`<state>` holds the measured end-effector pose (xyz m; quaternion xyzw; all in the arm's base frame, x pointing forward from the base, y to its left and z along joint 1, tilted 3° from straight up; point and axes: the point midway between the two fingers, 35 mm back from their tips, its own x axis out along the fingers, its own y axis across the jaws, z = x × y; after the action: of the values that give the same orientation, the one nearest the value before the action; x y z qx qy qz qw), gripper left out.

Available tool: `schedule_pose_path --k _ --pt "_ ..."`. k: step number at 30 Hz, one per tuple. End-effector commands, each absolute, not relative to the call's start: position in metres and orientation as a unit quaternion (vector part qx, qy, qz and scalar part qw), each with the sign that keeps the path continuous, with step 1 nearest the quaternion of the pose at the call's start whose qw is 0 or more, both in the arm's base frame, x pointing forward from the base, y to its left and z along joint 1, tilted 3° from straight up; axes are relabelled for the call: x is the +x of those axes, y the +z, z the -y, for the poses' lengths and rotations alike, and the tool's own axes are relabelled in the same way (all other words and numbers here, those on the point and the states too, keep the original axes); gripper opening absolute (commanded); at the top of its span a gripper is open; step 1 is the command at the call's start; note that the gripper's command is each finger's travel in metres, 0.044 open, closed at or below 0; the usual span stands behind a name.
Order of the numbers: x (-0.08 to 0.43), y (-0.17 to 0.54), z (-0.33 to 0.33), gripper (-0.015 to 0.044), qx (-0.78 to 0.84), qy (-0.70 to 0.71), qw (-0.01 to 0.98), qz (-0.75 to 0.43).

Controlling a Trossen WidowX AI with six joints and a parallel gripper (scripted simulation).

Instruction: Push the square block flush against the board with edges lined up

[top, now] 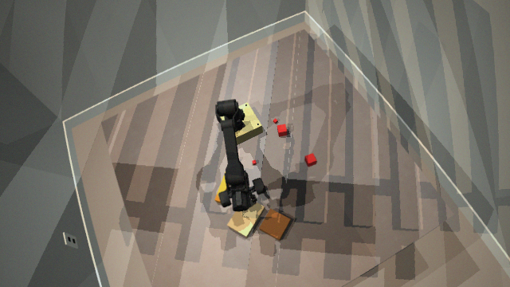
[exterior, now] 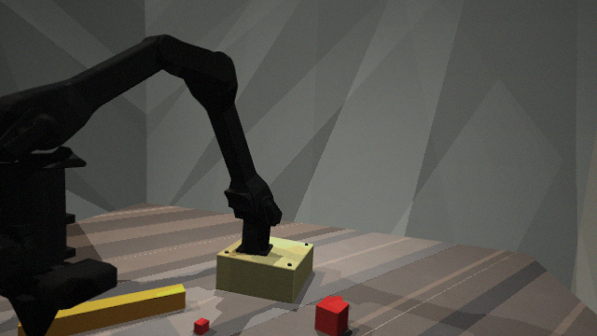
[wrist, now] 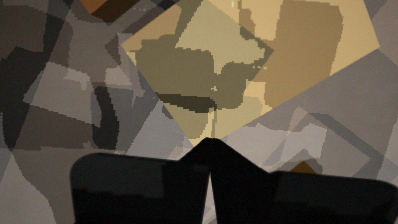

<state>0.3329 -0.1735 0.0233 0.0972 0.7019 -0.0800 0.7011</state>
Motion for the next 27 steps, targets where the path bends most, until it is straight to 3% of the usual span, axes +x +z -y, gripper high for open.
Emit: schedule_pose_path --k 1,17,27 --pt "0.331 0.022 0.188 0.0 0.048 -0.033 0.705 -0.707" --pt "0.318 0.02 0.24 0.0 -0.137 0.15 0.692 -0.693" --pt "0.318 -0.008 0.242 0.0 -0.144 0.157 0.691 -0.691"
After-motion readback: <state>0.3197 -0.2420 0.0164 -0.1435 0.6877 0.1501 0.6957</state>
